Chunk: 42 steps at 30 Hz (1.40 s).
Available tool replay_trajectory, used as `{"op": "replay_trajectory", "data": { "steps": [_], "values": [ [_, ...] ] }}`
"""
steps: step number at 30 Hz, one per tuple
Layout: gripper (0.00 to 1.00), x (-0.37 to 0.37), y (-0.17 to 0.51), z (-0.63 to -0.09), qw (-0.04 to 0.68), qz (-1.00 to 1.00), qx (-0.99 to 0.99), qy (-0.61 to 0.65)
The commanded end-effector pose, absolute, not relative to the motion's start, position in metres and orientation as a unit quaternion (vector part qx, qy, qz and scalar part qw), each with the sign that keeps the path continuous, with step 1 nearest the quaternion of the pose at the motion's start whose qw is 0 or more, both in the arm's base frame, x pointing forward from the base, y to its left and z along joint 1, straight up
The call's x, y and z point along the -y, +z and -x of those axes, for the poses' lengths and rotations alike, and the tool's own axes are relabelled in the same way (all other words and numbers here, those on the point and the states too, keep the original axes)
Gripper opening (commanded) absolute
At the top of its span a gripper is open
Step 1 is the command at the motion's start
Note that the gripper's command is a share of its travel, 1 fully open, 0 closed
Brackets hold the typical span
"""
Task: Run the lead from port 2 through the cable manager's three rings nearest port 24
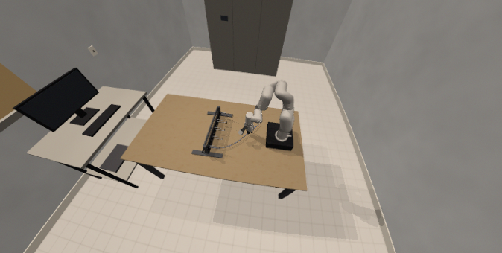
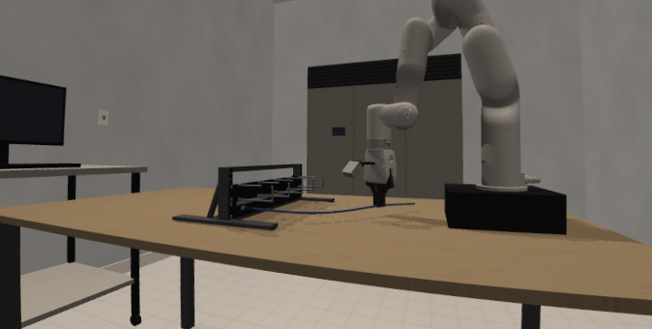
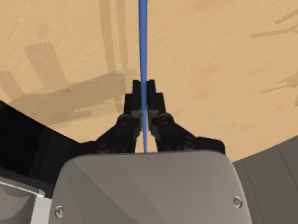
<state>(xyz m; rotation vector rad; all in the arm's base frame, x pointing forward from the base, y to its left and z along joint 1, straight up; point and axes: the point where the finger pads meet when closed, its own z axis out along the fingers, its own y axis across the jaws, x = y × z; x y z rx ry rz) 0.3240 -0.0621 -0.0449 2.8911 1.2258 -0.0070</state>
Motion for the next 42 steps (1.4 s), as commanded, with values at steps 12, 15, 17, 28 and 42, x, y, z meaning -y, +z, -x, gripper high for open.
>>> {"op": "replay_trajectory", "data": {
  "steps": [12, 15, 17, 28, 42],
  "values": [
    [0.0, 0.062, -0.032, -0.325, 0.001, -0.921, -0.39, -0.001],
    [0.0, 0.062, -0.03, -0.325, 0.001, -0.921, -0.39, -0.001],
    [0.0, 0.062, -0.03, -0.325, 0.001, -0.921, -0.39, -0.001],
    [0.0, 0.063, -0.029, -0.327, 0.001, -0.92, -0.392, -0.001],
    [0.0, 0.118, 0.019, -0.417, 0.001, -0.864, -0.504, -0.001]
  ]
}}
